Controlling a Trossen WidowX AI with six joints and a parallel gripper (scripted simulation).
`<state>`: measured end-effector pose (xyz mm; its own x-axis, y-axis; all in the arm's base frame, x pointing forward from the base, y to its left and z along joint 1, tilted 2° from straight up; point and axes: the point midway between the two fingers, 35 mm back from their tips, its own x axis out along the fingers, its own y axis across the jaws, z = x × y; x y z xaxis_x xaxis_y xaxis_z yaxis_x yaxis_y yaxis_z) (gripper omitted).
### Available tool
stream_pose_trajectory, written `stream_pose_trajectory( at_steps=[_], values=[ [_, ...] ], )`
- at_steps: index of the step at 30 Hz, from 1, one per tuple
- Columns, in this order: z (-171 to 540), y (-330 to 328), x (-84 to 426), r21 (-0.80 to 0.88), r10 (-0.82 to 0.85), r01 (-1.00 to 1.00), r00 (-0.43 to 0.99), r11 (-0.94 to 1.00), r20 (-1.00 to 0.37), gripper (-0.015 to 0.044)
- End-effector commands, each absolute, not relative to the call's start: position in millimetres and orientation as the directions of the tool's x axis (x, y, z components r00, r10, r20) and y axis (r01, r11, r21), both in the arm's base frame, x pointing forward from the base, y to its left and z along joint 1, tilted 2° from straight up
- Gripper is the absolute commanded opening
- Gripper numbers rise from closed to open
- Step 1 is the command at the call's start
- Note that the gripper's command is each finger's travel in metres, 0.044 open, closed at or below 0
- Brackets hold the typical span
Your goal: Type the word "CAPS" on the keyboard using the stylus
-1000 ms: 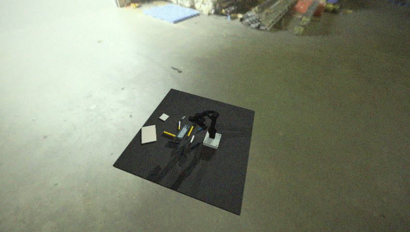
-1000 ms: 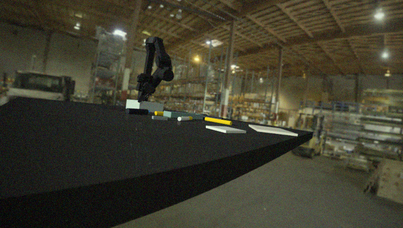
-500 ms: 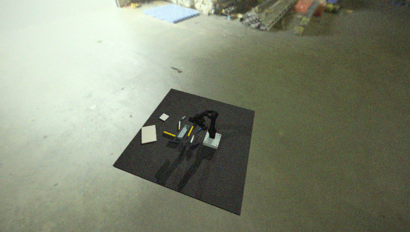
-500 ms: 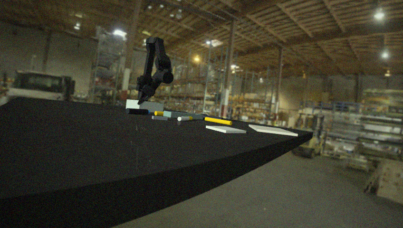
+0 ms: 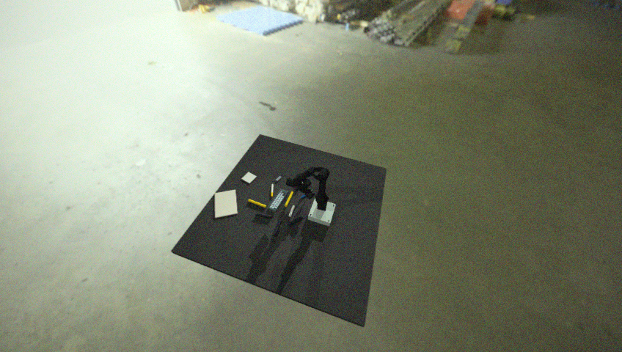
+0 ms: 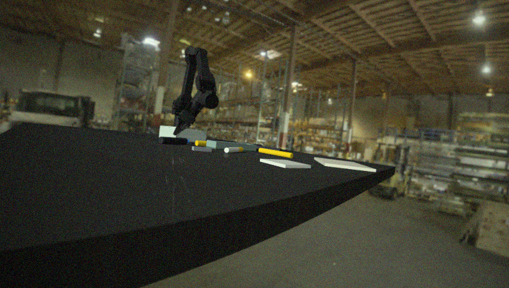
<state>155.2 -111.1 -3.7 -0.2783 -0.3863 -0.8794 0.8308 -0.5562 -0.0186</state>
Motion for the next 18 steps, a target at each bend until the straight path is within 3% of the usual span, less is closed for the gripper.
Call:
stream_pose_trajectory(
  at_steps=[1,18],
  values=[
    [-7.7,-111.1,154.4,-0.018,-0.388,0.829,-0.281,-0.559,-0.878,0.0150],
    [-20.3,-110.7,154.3,-0.018,-0.388,0.829,-0.281,-0.559,-0.878,0.0150]
  ],
)
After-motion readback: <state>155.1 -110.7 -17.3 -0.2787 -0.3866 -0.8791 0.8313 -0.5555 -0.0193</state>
